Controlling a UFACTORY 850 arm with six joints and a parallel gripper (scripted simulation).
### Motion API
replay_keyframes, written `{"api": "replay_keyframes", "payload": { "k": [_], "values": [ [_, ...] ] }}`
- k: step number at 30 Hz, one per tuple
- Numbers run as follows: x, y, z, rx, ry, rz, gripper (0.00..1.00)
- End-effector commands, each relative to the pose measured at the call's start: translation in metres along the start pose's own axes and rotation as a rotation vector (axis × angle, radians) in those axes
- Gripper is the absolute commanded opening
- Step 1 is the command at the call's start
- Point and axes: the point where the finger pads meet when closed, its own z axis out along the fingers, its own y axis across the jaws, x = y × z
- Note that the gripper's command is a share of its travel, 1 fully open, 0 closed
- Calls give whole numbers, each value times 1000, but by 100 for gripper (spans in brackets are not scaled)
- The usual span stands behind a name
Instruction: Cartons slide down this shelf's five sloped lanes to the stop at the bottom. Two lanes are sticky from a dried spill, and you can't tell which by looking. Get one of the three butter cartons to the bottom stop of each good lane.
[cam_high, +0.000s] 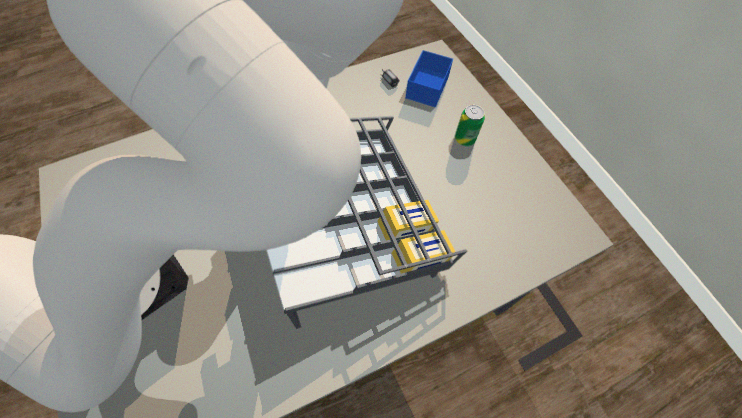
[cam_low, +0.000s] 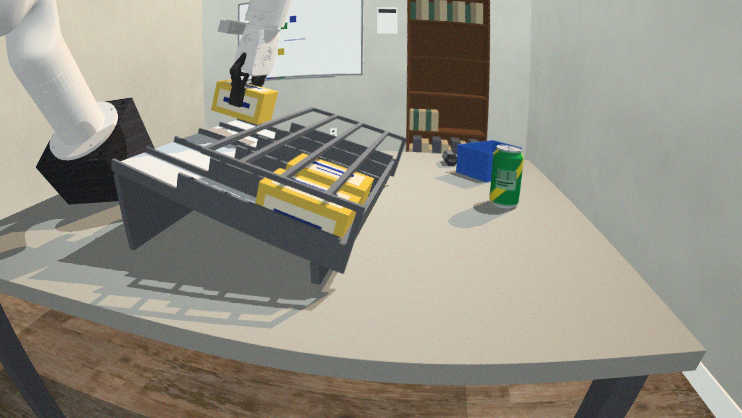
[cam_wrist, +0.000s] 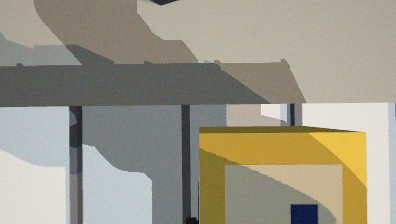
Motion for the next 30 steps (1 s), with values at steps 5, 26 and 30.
{"api": "replay_keyframes", "payload": {
  "k": [5, 26, 30],
  "values": [
    [-1, 1, 3, -1, -3, 1, 0],
    [-1, 0, 23, -2, -3, 1, 0],
    [-1, 0, 23, -2, -3, 1, 0]
  ]
}}
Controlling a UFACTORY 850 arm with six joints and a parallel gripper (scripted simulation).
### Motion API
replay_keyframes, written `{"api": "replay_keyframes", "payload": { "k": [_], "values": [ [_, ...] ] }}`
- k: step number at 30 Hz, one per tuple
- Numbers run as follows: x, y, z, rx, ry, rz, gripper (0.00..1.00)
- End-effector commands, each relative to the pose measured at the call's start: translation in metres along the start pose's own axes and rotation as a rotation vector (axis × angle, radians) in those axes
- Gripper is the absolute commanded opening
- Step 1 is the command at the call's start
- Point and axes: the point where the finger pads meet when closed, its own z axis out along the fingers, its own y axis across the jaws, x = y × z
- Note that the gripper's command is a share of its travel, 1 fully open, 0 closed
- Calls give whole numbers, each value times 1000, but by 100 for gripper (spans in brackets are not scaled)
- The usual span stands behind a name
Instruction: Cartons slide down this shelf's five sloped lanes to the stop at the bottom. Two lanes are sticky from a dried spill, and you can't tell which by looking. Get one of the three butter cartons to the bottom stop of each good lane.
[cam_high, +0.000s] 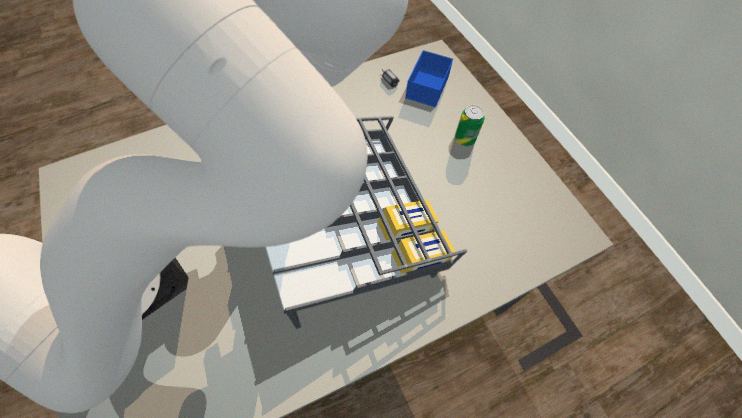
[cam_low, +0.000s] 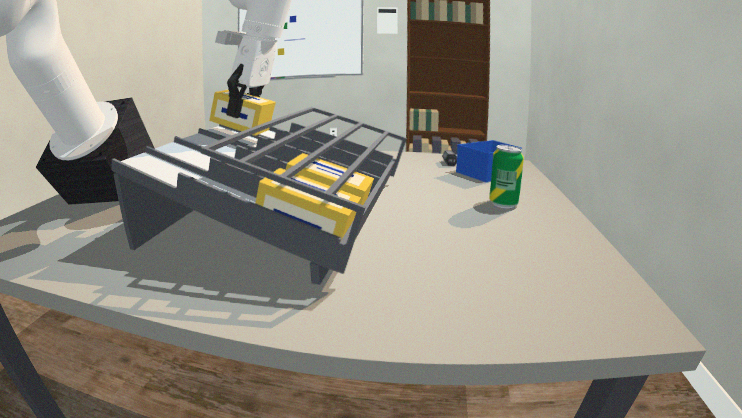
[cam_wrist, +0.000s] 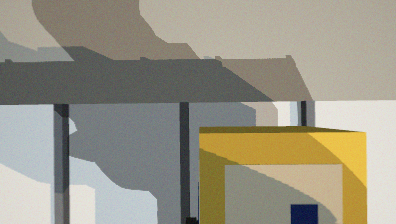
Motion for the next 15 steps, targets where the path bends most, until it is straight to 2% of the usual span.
{"api": "replay_keyframes", "payload": {
  "k": [1, 15],
  "values": [
    [0, 0, -1, -1, -1, 0, 0],
    [0, 0, 2, -1, -1, 0, 0]
  ]
}}
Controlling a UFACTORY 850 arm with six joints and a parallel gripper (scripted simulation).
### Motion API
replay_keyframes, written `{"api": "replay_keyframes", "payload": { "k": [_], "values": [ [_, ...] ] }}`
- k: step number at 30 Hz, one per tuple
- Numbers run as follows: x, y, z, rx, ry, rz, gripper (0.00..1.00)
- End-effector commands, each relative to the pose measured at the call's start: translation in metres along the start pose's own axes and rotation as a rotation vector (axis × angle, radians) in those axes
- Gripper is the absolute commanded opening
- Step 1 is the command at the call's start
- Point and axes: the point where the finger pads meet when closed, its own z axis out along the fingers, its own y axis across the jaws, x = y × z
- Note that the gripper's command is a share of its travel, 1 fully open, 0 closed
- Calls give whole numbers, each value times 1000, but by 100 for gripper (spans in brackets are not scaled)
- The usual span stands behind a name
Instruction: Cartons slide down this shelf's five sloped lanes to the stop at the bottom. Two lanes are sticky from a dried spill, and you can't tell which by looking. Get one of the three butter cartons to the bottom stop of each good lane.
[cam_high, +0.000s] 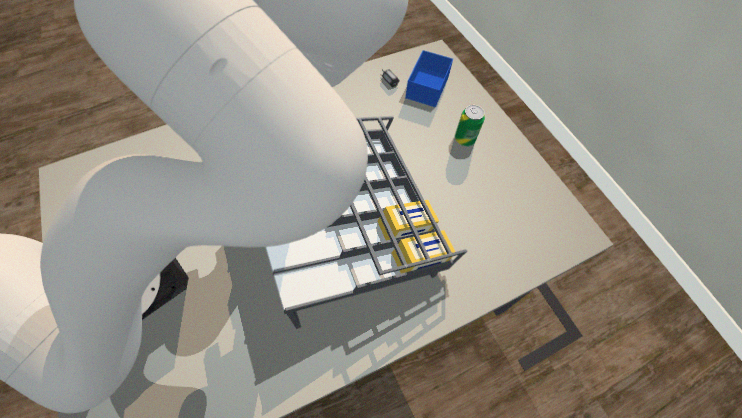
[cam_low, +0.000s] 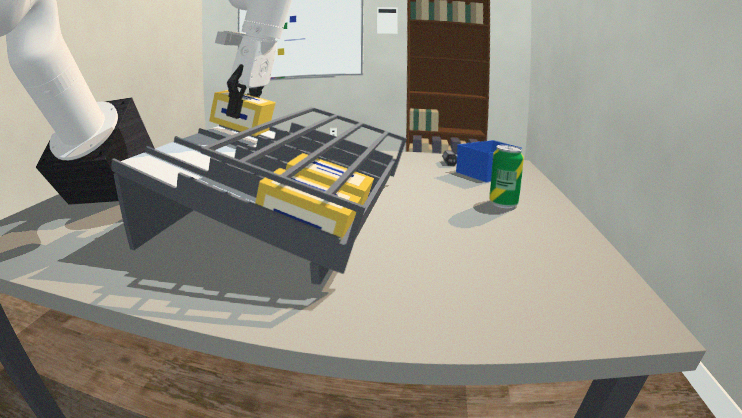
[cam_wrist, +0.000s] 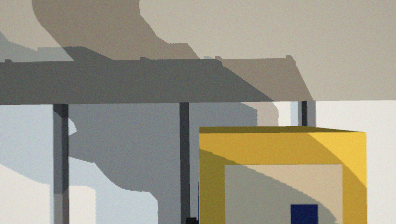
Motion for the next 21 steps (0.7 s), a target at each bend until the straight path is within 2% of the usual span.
{"api": "replay_keyframes", "payload": {
  "k": [1, 21],
  "values": [
    [0, 0, 1, -1, -1, 0, 0],
    [-1, 0, 4, -1, -1, 0, 0]
  ]
}}
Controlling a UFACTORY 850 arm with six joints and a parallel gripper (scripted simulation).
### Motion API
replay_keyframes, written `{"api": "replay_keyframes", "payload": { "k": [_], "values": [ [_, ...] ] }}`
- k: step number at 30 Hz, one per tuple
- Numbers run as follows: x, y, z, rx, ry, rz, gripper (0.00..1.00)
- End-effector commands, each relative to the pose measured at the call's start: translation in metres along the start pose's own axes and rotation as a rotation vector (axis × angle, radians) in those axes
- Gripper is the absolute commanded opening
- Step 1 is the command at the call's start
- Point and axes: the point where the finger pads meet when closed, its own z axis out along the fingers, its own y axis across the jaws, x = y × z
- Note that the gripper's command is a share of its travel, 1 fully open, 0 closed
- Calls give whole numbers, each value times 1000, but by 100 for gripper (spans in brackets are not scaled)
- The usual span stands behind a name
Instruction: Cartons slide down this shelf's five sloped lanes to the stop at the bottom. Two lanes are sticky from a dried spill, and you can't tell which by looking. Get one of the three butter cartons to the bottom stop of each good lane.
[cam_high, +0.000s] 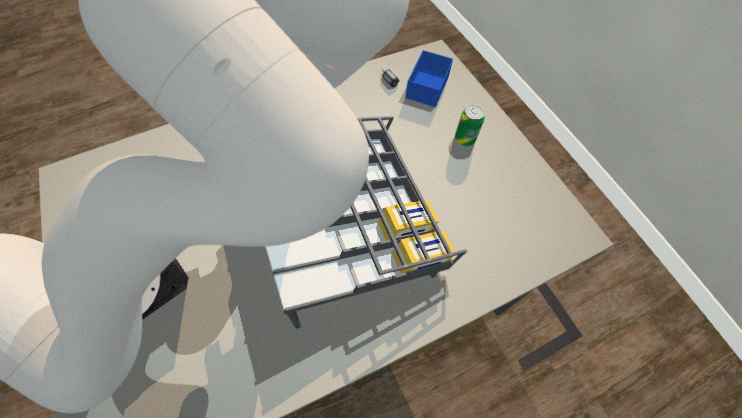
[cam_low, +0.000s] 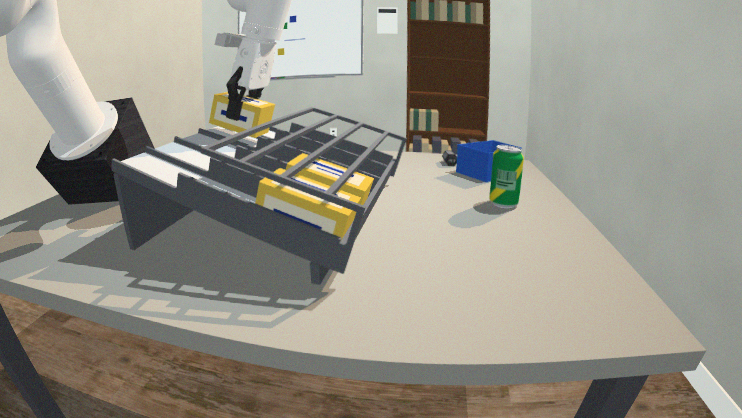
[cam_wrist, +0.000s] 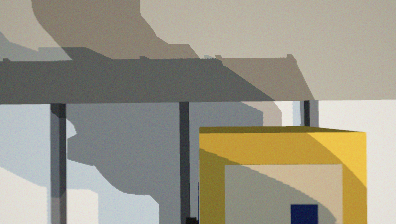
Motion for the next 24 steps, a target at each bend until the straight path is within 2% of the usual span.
{"api": "replay_keyframes", "payload": {
  "k": [1, 24],
  "values": [
    [-1, 0, 0, -1, -1, 0, 0],
    [-1, 0, 2, -1, -1, 0, 0]
  ]
}}
